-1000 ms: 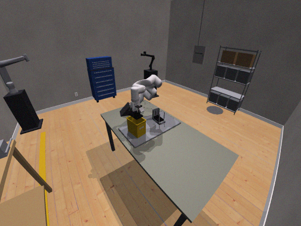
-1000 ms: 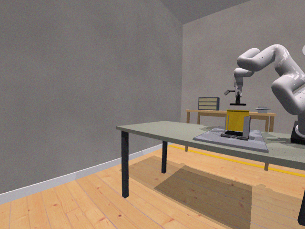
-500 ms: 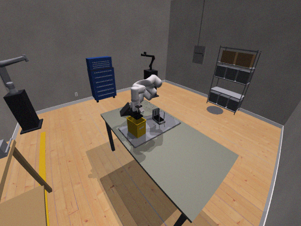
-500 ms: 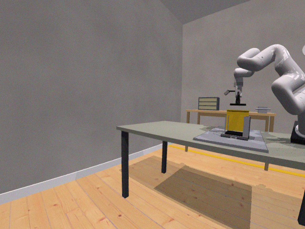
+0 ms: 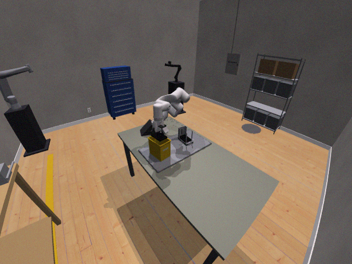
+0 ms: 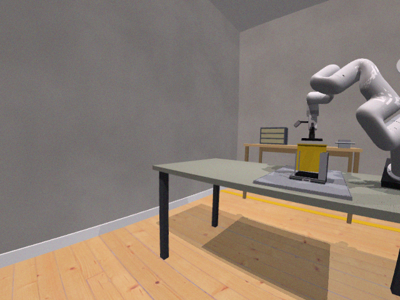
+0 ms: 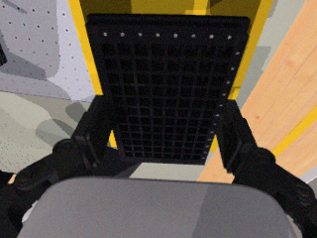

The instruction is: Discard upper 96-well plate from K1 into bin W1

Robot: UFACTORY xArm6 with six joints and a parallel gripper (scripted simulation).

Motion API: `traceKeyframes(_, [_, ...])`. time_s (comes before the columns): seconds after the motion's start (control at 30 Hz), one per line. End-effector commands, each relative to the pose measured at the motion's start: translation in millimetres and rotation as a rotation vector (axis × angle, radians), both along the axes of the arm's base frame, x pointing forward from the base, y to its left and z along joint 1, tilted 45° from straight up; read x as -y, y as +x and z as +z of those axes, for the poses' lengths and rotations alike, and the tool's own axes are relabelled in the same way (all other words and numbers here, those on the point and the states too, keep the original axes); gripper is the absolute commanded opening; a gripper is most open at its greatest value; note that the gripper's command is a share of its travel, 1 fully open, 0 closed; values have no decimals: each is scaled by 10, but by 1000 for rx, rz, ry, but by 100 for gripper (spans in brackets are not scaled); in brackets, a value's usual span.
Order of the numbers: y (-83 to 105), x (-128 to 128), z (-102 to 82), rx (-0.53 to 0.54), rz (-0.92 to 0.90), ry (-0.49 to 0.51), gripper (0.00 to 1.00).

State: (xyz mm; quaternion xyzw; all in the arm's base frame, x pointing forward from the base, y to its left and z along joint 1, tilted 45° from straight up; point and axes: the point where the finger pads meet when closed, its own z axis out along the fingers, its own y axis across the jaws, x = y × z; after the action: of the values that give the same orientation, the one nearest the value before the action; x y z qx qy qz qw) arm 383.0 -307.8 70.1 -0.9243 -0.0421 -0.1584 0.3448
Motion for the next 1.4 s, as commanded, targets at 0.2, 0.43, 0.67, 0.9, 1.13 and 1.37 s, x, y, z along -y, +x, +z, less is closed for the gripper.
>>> traceKeyframes(0.2, [4, 13, 9, 2, -2, -4, 0])
traceKeyframes(0.43, [4, 13, 10, 2, -2, -4, 0])
traceKeyframes(0.67, [6, 7, 4, 2, -2, -4, 0])
traceKeyframes(0.9, [9, 0, -4, 2, -2, -4, 0])
traceKeyframes(1.13, [11, -6, -10, 2, -2, -4, 0])
traceKeyframes(1.37, [14, -14, -19, 2, -2, -4, 0])
